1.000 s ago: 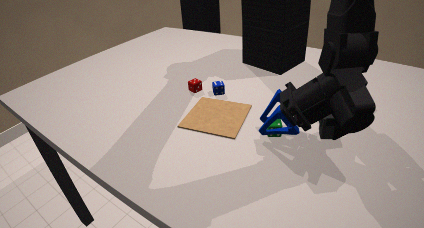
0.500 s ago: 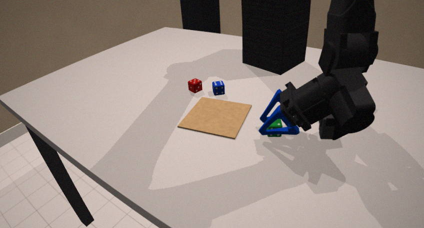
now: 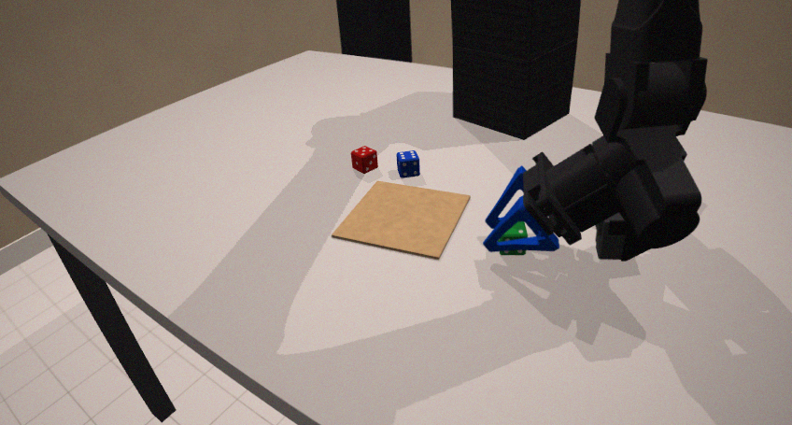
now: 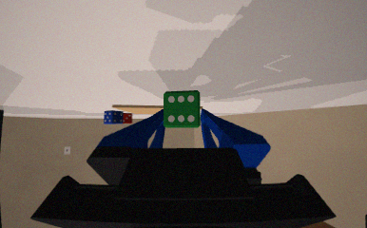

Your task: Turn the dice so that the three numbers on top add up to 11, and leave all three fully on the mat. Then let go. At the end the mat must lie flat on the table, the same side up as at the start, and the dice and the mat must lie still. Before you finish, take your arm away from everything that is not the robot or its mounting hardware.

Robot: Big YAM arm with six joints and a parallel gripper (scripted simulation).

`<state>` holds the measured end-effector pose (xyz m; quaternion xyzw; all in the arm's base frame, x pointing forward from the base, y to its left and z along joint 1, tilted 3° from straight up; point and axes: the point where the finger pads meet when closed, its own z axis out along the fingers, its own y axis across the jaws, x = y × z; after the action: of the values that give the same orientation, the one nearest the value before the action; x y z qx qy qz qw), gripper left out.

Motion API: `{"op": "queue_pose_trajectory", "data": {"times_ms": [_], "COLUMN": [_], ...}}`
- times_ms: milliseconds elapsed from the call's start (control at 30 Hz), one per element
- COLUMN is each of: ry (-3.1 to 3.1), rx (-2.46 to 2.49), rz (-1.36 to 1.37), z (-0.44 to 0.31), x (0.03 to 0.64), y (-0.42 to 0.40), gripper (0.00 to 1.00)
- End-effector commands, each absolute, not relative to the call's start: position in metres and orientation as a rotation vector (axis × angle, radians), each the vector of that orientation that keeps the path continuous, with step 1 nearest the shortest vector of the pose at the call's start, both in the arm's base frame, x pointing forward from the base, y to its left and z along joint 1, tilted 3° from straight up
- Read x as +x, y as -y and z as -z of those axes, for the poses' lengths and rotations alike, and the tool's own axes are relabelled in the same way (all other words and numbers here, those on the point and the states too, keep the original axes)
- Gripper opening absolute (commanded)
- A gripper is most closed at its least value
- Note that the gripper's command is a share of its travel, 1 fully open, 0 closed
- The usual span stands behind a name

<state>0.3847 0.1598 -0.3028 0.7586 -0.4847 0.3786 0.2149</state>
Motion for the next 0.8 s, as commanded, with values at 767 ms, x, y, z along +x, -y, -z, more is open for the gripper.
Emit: {"op": "queue_pose_trajectory", "data": {"times_ms": [767], "ry": [1.392], "rx": [2.097], "rz": [-1.063], "z": [0.258], "x": [0.380], "y": [-0.200], "gripper": [0.45]}}
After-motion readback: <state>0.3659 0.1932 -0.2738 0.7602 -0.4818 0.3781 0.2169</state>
